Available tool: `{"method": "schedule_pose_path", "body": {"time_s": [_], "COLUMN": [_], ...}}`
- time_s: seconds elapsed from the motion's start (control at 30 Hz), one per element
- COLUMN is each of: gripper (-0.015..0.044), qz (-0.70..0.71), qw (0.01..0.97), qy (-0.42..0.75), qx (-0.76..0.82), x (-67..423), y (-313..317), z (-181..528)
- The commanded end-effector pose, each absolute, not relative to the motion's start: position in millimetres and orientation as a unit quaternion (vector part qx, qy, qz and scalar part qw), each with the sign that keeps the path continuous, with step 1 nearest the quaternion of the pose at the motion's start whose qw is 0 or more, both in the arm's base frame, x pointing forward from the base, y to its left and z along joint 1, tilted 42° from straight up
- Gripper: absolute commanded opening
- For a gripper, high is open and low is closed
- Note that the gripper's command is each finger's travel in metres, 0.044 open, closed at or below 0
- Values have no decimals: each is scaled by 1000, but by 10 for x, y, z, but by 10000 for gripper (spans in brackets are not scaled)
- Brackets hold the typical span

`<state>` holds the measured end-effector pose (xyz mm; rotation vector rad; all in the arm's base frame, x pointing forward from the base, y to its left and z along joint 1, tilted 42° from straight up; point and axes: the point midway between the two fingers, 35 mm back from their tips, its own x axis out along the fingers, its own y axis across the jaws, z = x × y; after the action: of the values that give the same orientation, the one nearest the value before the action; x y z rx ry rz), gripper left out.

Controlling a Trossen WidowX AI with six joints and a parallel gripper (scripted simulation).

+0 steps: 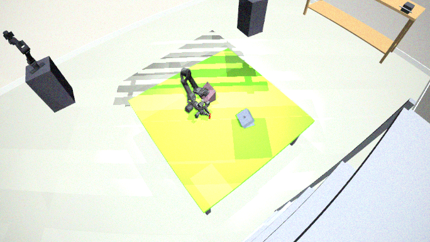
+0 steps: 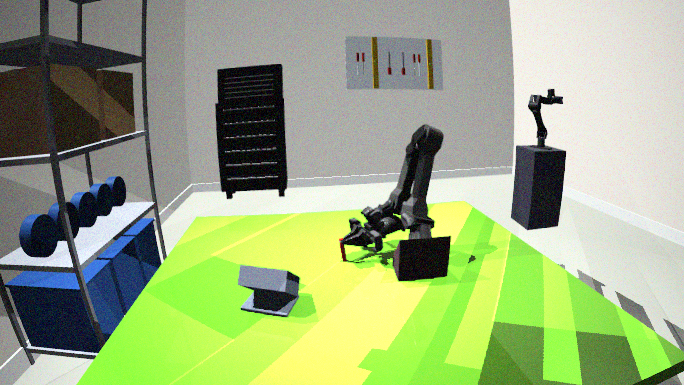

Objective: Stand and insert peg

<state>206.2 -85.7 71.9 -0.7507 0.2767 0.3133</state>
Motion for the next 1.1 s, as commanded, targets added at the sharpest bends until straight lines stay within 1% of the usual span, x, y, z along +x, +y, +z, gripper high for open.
{"method": "schedule_pose_path", "body": {"time_s": [0.0, 1.07], "gripper": [49, 49], "qz": [152, 166], "qw": [909, 910], "qy": [135, 107], "qx": [-364, -365], "x": [2048, 2000], "y": [-876, -899], "z": [704, 693]}}
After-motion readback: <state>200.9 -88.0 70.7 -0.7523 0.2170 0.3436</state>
